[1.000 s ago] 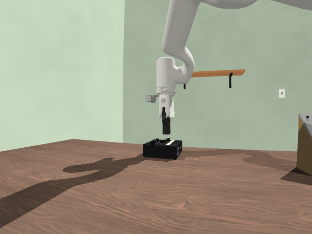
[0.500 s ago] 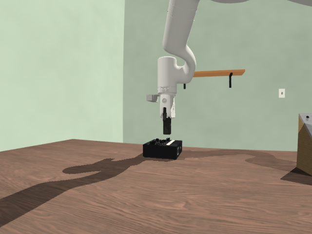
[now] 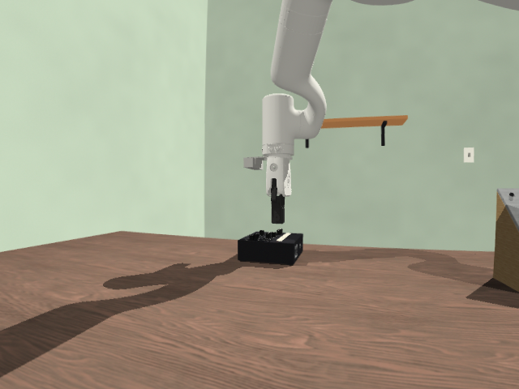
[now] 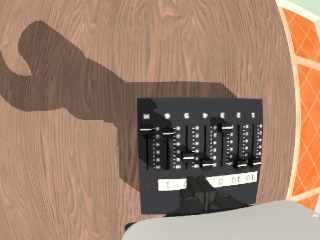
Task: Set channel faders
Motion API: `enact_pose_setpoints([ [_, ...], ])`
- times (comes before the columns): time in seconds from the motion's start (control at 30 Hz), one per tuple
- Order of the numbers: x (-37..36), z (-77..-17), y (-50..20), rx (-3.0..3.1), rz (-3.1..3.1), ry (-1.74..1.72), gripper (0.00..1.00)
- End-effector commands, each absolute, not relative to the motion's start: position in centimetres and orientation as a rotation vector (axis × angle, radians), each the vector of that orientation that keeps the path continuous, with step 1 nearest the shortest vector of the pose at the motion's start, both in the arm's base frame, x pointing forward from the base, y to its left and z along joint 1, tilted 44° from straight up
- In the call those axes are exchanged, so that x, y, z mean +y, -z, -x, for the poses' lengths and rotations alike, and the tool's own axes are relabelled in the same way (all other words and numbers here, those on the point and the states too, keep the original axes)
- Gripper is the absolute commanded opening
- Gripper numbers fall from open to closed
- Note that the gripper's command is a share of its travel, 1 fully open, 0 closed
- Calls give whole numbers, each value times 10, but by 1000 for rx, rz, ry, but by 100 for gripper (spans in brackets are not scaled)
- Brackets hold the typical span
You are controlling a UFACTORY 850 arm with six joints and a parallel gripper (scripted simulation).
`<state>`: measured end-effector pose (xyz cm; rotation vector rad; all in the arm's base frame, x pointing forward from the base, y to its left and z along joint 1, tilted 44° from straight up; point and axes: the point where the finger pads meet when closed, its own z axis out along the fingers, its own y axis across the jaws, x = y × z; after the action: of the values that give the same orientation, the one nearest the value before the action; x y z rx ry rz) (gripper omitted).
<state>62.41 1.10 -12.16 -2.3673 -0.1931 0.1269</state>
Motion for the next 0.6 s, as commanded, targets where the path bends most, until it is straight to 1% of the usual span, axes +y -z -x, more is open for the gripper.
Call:
enact_pose_setpoints([
  [0.0, 10, -625, 121, -193, 2368, -124, 0],
  [0.57, 12, -625, 123, -193, 2368, -123, 0],
])
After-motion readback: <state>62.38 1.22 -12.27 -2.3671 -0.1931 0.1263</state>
